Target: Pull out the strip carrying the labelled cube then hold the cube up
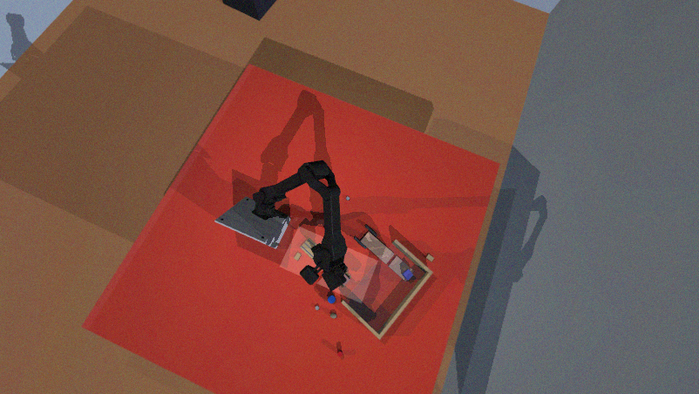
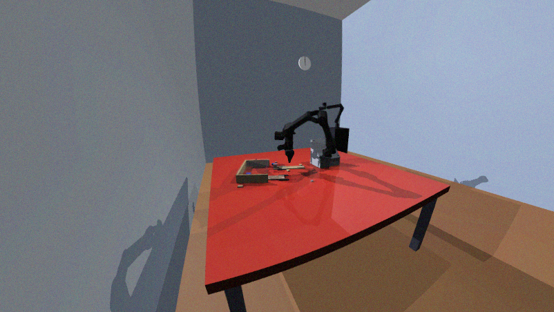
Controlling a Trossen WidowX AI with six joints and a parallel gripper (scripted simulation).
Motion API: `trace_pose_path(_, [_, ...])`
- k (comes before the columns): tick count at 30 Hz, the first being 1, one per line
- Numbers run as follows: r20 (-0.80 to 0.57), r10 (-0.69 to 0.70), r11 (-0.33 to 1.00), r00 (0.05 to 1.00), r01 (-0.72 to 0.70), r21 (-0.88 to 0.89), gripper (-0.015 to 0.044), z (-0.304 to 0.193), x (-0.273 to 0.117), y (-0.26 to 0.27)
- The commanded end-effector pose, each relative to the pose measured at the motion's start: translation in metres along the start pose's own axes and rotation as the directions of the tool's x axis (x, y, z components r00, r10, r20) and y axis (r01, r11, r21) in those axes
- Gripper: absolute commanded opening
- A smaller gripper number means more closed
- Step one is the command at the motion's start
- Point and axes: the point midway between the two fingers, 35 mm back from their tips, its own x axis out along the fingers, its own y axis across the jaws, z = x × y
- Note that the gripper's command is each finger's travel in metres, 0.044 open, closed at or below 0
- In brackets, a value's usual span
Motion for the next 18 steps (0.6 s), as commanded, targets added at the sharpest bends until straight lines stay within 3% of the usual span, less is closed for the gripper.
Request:
trace_pose_path(1, [-0.001,0.004,1.0,1.0,-0.004,0.007,0.044,0.015,-0.001,0.002])
trace_pose_path(18, [0.002,0.004,1.0,1.0,-0.004,0.004,0.044,0.086,-0.01,0.006])
